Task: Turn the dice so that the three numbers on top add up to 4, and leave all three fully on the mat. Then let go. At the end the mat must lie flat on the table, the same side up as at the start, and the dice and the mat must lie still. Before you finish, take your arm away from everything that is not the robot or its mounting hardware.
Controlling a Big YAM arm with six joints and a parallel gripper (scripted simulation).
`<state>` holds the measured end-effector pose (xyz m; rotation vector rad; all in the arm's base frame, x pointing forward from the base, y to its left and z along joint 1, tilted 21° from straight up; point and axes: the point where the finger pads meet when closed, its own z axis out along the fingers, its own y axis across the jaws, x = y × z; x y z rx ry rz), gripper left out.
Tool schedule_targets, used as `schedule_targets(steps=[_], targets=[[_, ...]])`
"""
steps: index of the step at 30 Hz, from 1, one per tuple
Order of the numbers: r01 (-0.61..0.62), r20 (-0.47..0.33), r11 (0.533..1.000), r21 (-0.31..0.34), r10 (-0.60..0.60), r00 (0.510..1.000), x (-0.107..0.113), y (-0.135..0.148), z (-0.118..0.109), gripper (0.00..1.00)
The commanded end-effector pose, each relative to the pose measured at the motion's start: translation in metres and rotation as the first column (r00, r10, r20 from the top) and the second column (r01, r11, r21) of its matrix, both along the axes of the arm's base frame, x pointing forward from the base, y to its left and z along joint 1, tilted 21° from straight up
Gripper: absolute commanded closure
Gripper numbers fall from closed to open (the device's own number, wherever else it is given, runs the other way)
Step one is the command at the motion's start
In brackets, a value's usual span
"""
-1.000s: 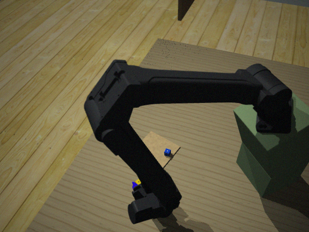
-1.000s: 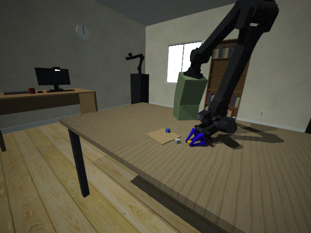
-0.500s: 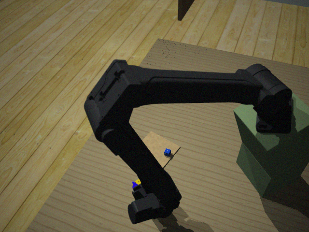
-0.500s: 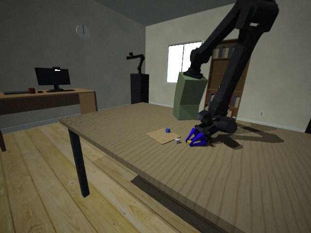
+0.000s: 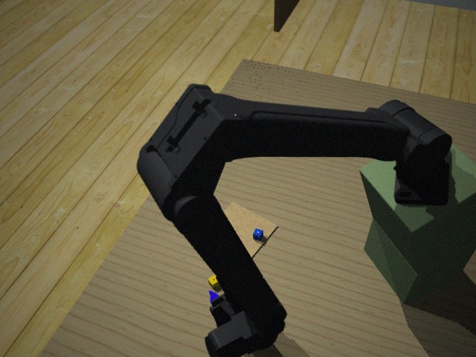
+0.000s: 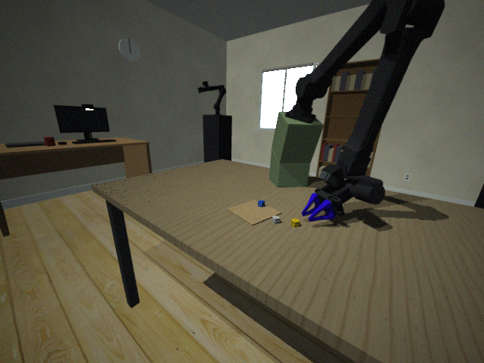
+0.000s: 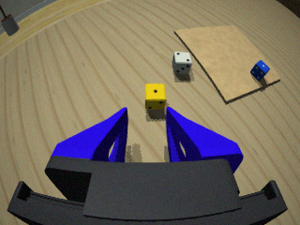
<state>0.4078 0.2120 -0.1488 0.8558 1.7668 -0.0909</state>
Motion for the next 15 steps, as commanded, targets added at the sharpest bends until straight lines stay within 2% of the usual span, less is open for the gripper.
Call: schedule_targets(steps=[1,6,15], targets=[[0.023,0.008,1.000,0.013,-0.023,1.000,-0.008,-0.005,0.006,0.66],[0.026,0.004,1.000,0.010,-0.026,1.000,-0.009,-0.006,0.004,0.66],[0.018,0.010,1.000,0.016,-0.018,1.000,-0.015,-0.007,0.024,0.66]])
